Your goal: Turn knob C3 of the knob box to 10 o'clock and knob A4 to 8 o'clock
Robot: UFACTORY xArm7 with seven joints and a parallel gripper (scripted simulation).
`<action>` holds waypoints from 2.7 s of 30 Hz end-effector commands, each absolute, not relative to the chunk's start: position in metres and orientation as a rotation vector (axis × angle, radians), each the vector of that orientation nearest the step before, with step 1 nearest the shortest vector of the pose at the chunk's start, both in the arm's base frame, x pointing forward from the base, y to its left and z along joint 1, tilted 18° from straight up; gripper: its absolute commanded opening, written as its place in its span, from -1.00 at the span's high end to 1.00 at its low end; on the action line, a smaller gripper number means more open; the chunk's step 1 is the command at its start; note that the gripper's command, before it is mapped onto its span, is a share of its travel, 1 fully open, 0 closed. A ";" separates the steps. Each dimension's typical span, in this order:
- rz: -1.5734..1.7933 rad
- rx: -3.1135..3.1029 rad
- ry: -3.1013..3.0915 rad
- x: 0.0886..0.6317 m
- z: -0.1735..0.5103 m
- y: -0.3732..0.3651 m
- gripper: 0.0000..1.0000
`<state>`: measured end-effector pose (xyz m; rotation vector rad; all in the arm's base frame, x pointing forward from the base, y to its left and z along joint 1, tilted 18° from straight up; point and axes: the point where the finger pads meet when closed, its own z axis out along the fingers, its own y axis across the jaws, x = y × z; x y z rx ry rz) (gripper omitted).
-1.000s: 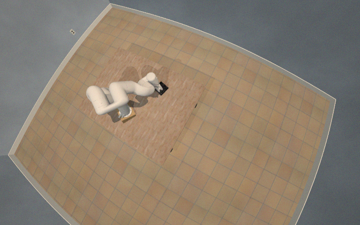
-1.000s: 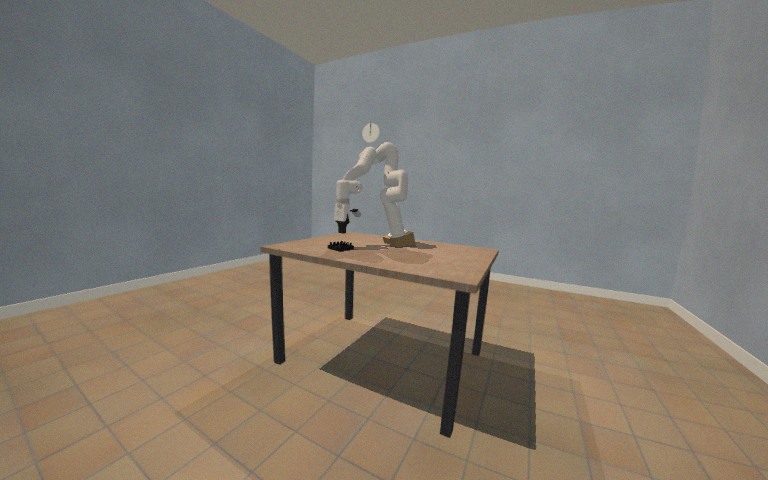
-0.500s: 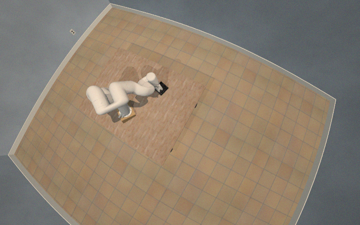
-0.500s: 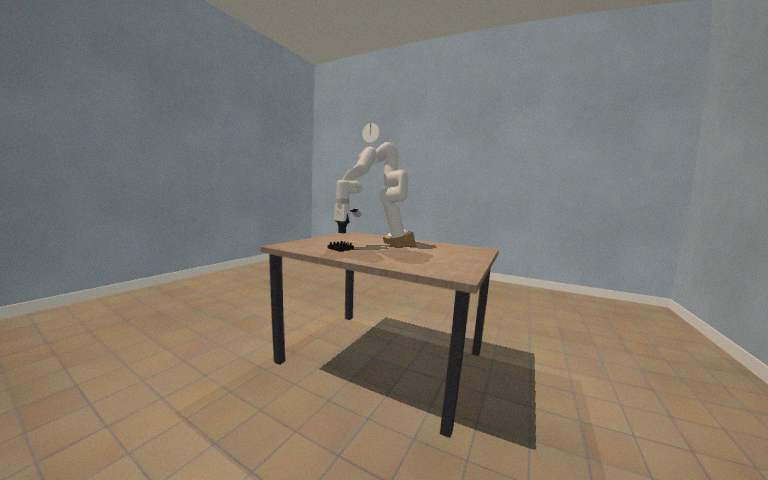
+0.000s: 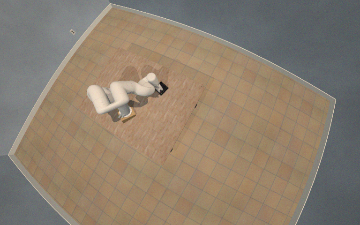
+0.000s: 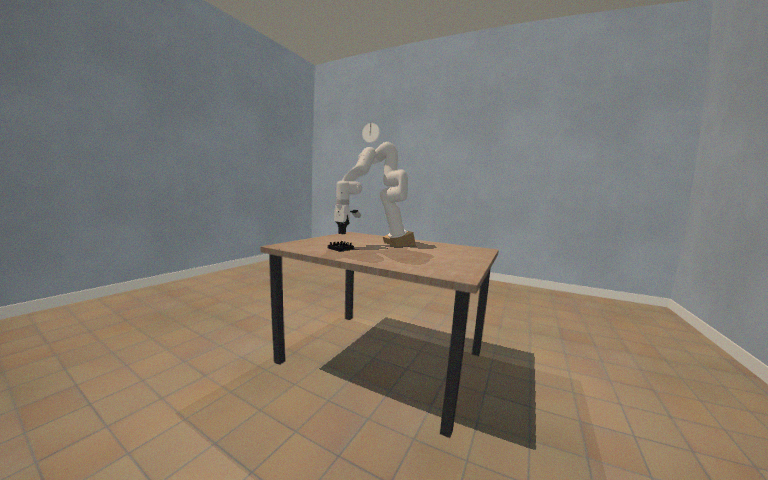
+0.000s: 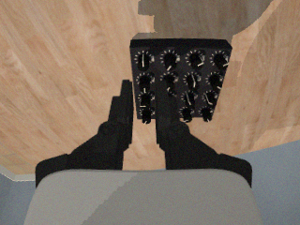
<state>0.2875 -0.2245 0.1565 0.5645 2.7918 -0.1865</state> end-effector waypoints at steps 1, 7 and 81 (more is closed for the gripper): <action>-0.188 0.564 2.789 0.289 0.154 -0.226 0.61; -0.188 0.564 2.789 0.291 0.147 -0.228 0.61; -0.188 0.564 2.789 0.298 0.121 -0.233 0.61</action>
